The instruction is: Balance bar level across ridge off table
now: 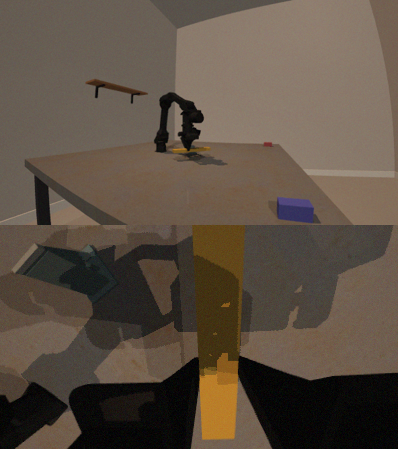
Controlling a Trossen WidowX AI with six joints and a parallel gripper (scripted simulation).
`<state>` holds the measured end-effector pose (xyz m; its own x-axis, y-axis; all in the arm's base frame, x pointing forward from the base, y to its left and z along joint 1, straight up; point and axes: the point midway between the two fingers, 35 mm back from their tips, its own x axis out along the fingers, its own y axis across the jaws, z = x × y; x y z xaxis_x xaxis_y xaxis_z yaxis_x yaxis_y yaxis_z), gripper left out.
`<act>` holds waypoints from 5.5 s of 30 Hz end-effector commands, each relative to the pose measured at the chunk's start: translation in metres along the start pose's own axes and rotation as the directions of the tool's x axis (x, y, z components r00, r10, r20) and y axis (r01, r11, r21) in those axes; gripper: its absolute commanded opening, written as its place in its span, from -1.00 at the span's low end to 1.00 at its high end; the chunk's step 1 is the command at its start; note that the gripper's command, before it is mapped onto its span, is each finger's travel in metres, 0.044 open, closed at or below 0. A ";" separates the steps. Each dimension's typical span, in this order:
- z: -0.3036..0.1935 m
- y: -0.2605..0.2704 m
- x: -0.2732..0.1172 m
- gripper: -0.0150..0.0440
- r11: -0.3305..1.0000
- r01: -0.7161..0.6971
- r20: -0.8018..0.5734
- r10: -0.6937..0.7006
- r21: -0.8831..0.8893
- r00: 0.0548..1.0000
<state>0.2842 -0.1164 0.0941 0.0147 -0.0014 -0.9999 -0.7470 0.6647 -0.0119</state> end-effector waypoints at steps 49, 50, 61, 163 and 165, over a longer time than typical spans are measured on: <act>0.051 0.094 -0.065 -0.49 0.934 0.010 0.007 -0.008 -0.357 1.000; 0.052 0.098 -0.065 -0.49 0.928 0.010 0.007 -0.008 -0.372 1.000; 0.061 0.127 -0.062 -0.49 0.869 0.009 0.008 -0.005 -0.495 1.000; 0.064 0.126 -0.016 -0.49 0.864 0.009 0.009 -0.005 -0.503 1.000; 0.064 0.126 -0.016 -0.49 0.864 0.009 0.009 -0.005 -0.503 1.000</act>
<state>0.2320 0.0149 0.1098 0.0245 0.0021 -0.9997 -0.9787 0.2039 -0.0235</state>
